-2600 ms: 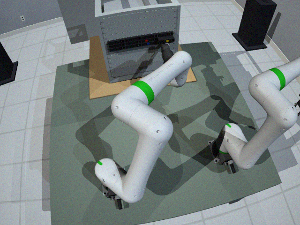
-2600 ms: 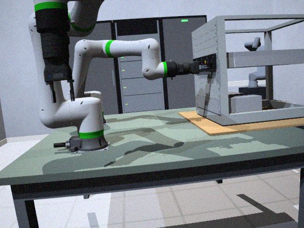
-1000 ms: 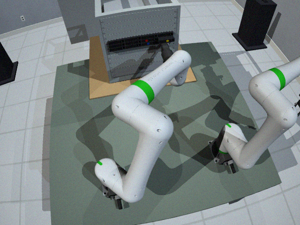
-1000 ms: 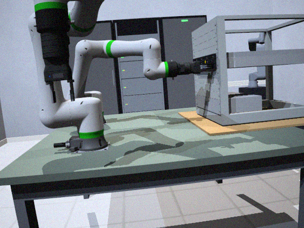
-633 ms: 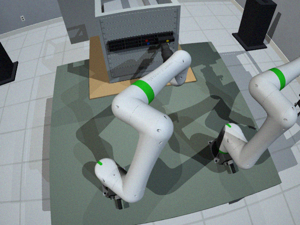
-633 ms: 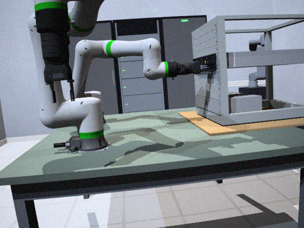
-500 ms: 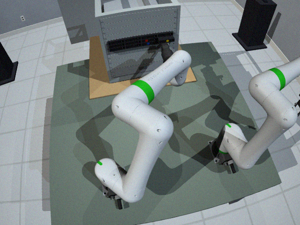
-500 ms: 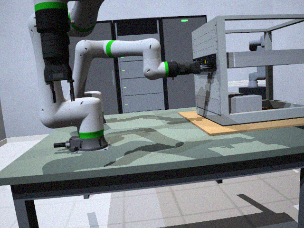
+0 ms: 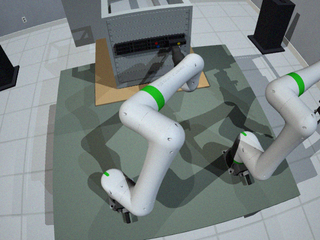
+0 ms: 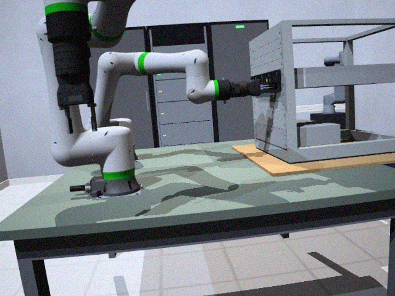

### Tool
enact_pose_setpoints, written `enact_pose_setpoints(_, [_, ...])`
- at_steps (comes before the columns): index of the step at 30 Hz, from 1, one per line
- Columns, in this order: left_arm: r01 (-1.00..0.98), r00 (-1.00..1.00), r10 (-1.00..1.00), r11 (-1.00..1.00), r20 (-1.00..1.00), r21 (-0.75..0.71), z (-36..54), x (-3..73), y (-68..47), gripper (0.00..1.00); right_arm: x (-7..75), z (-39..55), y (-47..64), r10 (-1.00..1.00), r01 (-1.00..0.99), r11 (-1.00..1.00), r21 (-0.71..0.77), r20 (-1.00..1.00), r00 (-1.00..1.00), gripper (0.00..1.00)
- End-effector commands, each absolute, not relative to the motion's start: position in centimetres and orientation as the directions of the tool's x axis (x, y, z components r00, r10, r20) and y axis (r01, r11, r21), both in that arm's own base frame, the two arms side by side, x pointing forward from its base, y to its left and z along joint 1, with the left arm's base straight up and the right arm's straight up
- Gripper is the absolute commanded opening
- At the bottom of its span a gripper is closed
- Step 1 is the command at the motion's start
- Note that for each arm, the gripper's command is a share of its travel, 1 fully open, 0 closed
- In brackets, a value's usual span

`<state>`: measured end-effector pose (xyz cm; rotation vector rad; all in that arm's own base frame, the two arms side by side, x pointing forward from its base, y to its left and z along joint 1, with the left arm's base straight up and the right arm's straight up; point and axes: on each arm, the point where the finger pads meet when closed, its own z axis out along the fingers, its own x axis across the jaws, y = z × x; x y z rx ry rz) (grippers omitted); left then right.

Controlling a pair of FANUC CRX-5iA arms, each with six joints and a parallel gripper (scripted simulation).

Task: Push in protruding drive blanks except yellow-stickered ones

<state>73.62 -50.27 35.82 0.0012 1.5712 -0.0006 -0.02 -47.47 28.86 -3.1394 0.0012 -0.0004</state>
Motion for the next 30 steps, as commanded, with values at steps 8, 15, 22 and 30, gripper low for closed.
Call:
enact_pose_setpoints(8, [0.001, 0.001, -0.001, 1.0, -1.0, -0.001, 36.0, 73.1, -50.3, 0.0, 0.0, 29.0, -47.5, -0.001, -0.001, -1.0, 0.0, 0.0, 1.0, 1.0])
enact_pose_setpoints(15, [0.001, 0.001, -0.001, 1.0, -1.0, -0.001, 36.0, 71.3, -50.3, 0.0, 0.0, 29.0, -47.5, -0.001, -0.001, -1.0, 0.0, 0.0, 1.0, 1.0])
enact_pose_setpoints(22, [0.001, 0.001, -0.001, 1.0, -1.0, -0.001, 36.0, 67.3, -50.3, 0.0, 0.0, 29.0, -47.5, -0.001, -0.001, -1.0, 0.0, 0.0, 1.0, 1.0])
enact_pose_setpoints(30, [0.001, 0.001, -0.001, 1.0, -1.0, -0.001, 36.0, 64.5, -50.3, 0.0, 0.0, 29.0, -47.5, -0.001, -0.001, -1.0, 0.0, 0.0, 1.0, 1.0])
